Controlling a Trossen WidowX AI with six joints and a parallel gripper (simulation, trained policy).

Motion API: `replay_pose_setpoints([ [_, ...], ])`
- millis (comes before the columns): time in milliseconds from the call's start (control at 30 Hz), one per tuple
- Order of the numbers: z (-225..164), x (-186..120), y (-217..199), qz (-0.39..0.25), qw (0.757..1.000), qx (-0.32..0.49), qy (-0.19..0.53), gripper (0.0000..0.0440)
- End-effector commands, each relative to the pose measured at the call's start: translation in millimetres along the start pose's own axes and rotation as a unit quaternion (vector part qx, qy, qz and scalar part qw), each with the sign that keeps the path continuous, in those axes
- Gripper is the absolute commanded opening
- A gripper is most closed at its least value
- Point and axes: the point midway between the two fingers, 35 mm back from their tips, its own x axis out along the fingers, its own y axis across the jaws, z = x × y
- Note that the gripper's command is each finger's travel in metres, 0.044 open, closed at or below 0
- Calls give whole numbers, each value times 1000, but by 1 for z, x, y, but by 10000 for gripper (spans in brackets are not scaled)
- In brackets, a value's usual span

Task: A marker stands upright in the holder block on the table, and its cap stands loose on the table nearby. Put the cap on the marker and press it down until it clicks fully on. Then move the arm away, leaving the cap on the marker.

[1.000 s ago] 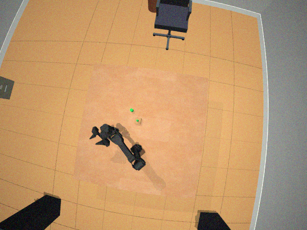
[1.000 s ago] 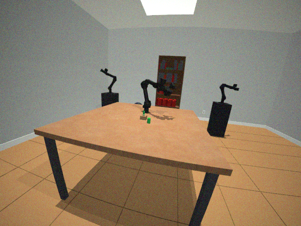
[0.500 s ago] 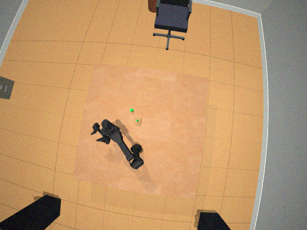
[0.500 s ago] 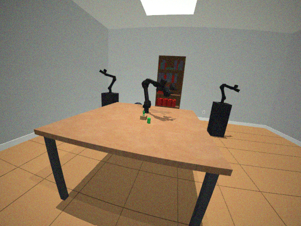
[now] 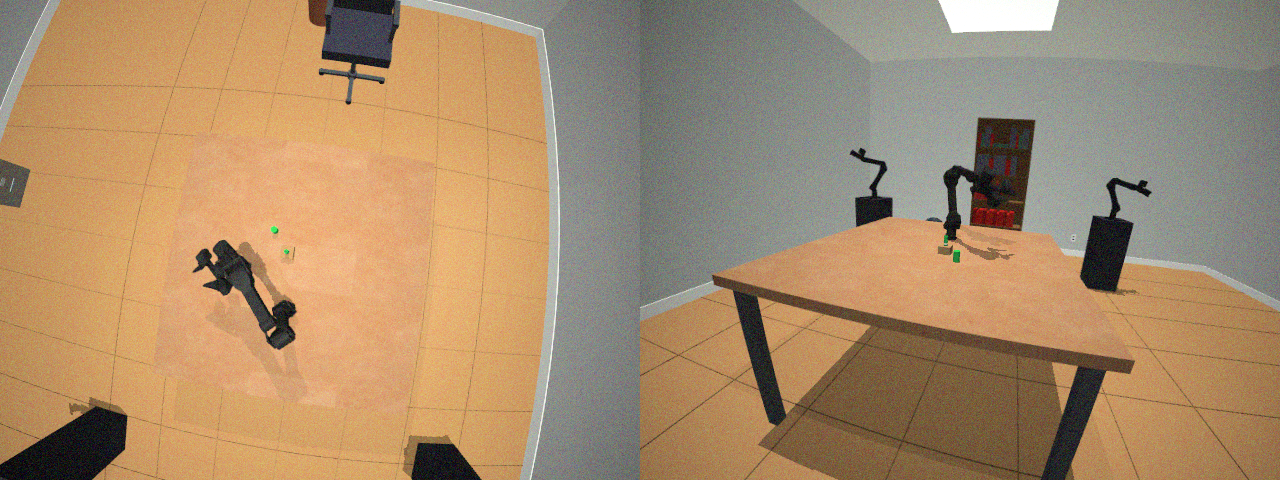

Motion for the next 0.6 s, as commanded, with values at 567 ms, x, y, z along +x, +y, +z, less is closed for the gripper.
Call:
replay_pose_setpoints([
  [567, 42, -19, 17, 0, 996, 44, -80, 324],
])
